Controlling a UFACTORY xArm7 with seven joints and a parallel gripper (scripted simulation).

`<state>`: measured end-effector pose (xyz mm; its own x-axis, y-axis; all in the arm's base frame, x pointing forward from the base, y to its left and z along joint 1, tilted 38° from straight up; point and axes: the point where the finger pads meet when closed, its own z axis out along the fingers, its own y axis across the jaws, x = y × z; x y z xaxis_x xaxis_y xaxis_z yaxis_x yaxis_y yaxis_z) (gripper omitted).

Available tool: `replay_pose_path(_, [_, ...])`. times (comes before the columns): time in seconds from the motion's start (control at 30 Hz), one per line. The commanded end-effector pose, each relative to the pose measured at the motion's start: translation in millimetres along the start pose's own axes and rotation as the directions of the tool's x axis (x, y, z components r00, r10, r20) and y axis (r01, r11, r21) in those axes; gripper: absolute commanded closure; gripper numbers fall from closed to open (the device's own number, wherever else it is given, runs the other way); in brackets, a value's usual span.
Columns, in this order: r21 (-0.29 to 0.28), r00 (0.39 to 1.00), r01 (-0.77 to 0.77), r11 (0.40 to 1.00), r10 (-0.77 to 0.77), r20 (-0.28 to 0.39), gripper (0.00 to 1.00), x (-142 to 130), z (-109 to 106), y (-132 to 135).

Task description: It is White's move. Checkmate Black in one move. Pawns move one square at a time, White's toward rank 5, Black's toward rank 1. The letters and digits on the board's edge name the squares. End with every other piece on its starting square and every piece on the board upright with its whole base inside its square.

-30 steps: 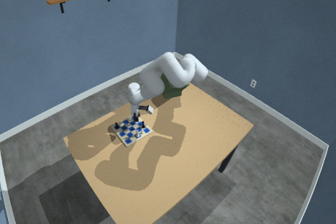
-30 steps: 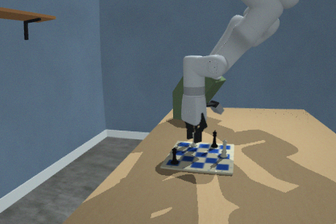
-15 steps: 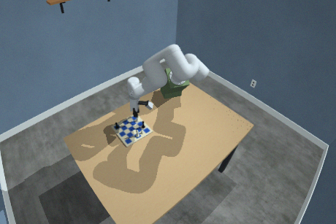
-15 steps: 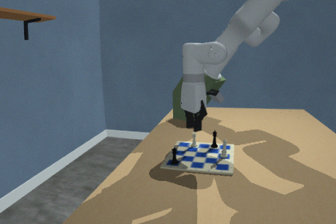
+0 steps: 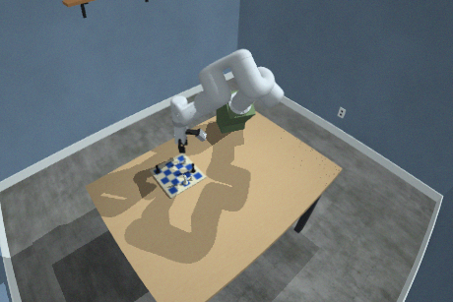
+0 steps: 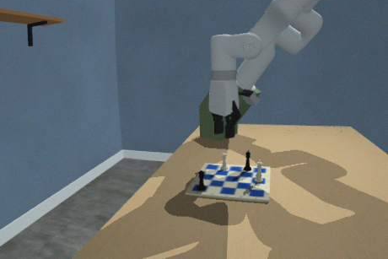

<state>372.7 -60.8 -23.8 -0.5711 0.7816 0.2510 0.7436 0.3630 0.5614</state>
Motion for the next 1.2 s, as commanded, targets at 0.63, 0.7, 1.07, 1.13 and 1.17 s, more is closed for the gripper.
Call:
replay_pose_path(0.63, [0.000,1.000,-0.001,1.000,0.001,0.002,0.00,-1,-4,0])
replay_pose_path(0.7, [0.000,1.000,-0.001,1.000,0.001,0.002,0.00,-1,-4,0])
replay_pose_path(1.07, [0.000,1.000,-0.001,1.000,0.001,0.002,0.00,-1,-29,0])
replay_pose_path(1.13, [0.000,1.000,-0.001,1.000,0.001,0.002,0.00,-1,-37,0])
replay_pose_path(1.17, [0.000,1.000,-0.001,1.000,0.001,0.002,0.00,-1,-37,0])
